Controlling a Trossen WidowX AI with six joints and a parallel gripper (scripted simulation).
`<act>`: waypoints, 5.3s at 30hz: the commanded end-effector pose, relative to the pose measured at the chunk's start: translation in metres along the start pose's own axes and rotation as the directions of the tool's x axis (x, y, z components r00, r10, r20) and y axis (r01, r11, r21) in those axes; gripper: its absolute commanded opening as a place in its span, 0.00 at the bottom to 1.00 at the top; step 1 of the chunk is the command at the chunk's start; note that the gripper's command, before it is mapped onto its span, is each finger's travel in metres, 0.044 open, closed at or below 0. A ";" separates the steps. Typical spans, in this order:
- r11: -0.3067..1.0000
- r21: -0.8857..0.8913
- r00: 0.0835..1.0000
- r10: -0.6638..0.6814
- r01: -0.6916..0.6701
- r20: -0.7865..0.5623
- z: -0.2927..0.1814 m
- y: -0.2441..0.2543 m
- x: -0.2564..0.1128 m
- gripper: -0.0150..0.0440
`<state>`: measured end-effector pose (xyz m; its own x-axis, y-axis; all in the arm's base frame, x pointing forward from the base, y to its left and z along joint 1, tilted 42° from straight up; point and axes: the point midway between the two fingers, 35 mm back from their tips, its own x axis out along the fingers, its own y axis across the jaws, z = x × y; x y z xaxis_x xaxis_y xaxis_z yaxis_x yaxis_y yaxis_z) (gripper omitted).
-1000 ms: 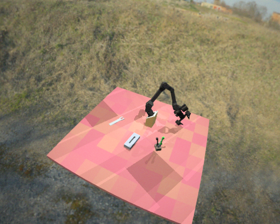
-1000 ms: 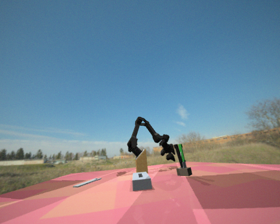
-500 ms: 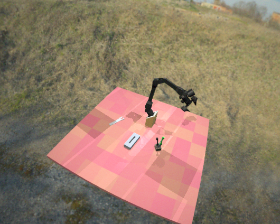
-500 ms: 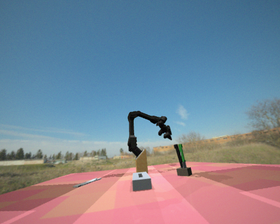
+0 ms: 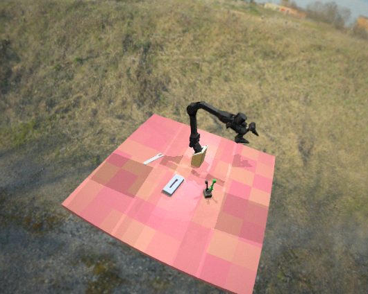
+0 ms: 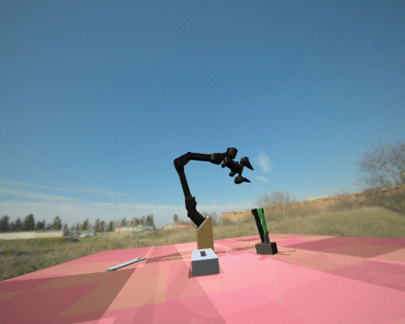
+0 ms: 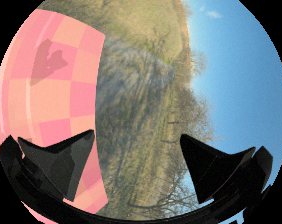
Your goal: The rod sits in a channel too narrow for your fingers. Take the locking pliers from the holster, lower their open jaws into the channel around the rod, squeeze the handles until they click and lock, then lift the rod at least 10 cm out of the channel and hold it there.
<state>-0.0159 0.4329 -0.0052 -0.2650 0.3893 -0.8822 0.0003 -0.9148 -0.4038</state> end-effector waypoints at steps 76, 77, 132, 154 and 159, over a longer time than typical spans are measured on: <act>-0.341 0.393 0.408 0.907 0.854 -0.100 -0.179 0.338 -0.212 1.00; -0.341 0.393 0.409 0.907 0.854 -0.100 -0.176 0.336 -0.207 1.00; -0.347 0.389 0.416 0.903 0.854 -0.108 -0.276 0.281 -0.095 1.00; -0.346 0.389 0.415 0.904 0.854 -0.108 -0.279 0.307 -0.084 1.00; -0.346 0.389 0.415 0.904 0.854 -0.108 -0.279 0.308 -0.083 1.00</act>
<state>0.2755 0.1500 -0.1222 -0.0067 -0.6514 -0.7587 -0.5979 0.6108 -0.5191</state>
